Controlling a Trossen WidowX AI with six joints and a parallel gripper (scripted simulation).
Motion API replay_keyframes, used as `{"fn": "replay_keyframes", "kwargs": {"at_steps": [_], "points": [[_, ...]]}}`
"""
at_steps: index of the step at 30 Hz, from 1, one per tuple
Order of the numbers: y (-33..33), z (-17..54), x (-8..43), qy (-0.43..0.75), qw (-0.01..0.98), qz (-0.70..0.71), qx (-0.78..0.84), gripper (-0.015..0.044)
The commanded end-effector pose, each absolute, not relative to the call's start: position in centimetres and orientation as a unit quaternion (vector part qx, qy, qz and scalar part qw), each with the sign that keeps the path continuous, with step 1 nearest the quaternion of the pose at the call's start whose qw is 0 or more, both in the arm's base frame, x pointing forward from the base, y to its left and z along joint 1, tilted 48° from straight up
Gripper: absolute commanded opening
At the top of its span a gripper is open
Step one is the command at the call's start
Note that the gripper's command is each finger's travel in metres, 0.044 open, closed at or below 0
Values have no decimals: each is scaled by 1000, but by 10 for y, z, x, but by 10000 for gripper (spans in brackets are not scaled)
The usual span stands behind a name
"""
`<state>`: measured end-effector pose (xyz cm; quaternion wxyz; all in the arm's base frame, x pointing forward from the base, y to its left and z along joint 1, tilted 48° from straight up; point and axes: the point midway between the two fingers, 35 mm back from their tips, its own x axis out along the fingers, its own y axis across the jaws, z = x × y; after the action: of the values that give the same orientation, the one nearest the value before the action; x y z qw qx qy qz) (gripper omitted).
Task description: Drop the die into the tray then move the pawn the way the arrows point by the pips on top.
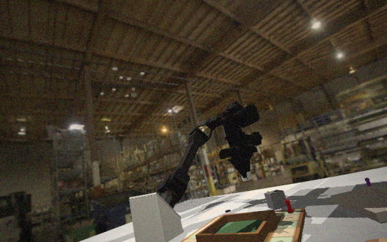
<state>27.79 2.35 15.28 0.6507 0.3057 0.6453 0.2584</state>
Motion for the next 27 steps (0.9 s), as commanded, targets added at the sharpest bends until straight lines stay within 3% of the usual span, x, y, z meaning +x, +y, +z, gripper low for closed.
{"fn": "replay_keyframes", "kwargs": {"at_steps": [1,27], "points": [[16,139,279,665,625,209,351,0],[-28,66,281,689,415,-99,586,0]]}}
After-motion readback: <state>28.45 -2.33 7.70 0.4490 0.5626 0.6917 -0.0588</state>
